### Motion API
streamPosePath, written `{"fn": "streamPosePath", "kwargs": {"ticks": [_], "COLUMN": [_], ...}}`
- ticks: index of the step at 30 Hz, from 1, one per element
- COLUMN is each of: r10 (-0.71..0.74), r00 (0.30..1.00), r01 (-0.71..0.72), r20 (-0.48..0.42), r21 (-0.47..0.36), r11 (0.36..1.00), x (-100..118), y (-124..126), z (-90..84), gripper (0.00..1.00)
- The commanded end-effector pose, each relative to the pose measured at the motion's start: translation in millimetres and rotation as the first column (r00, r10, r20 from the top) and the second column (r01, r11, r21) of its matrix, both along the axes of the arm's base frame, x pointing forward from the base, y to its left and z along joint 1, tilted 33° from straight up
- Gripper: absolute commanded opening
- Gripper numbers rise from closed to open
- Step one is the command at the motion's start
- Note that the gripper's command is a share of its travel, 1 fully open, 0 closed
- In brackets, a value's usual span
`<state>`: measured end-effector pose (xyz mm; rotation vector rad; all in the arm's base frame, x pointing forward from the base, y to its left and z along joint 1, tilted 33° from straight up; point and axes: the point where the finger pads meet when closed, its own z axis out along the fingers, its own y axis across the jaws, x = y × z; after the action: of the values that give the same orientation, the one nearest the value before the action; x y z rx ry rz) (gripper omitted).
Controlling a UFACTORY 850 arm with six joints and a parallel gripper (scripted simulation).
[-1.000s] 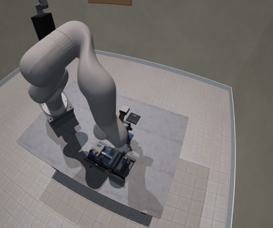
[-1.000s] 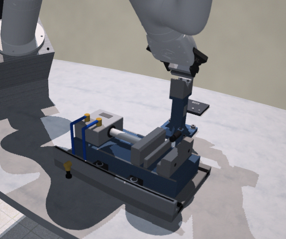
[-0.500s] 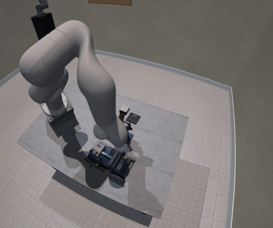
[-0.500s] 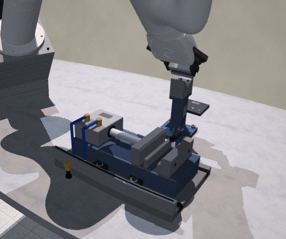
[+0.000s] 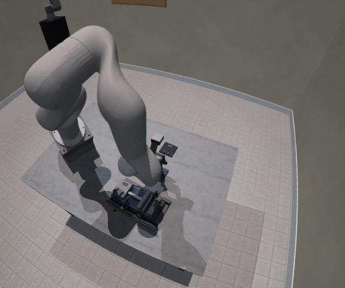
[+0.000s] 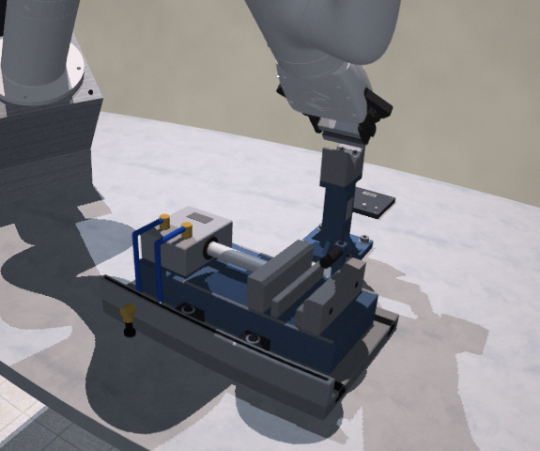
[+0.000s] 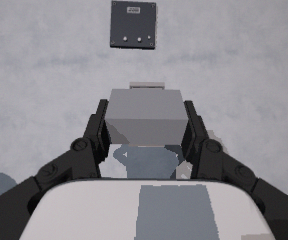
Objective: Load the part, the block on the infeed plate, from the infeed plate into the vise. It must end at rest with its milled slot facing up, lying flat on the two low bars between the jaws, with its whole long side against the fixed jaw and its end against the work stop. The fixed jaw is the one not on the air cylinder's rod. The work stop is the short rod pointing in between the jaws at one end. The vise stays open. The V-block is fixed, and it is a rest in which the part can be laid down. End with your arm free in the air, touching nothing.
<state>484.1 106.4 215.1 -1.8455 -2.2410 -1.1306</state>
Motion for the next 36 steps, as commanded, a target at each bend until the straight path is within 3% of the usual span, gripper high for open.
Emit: {"fn": "streamPosePath", "kwargs": {"ticks": [1,17,36], "r10": [0.000,-0.024,-0.127], "r00": [1.000,1.000,0.992], "r01": [0.000,0.024,0.130], "r20": [0.001,0.003,0.025], "r21": [0.000,-0.042,-0.218], "r11": [1.000,0.999,0.967], "x": [0.3,-0.3,-0.6], "y": [0.2,0.6,2.7], "z": [0.6,0.4,1.3], "gripper": [0.00,0.00,0.00]}}
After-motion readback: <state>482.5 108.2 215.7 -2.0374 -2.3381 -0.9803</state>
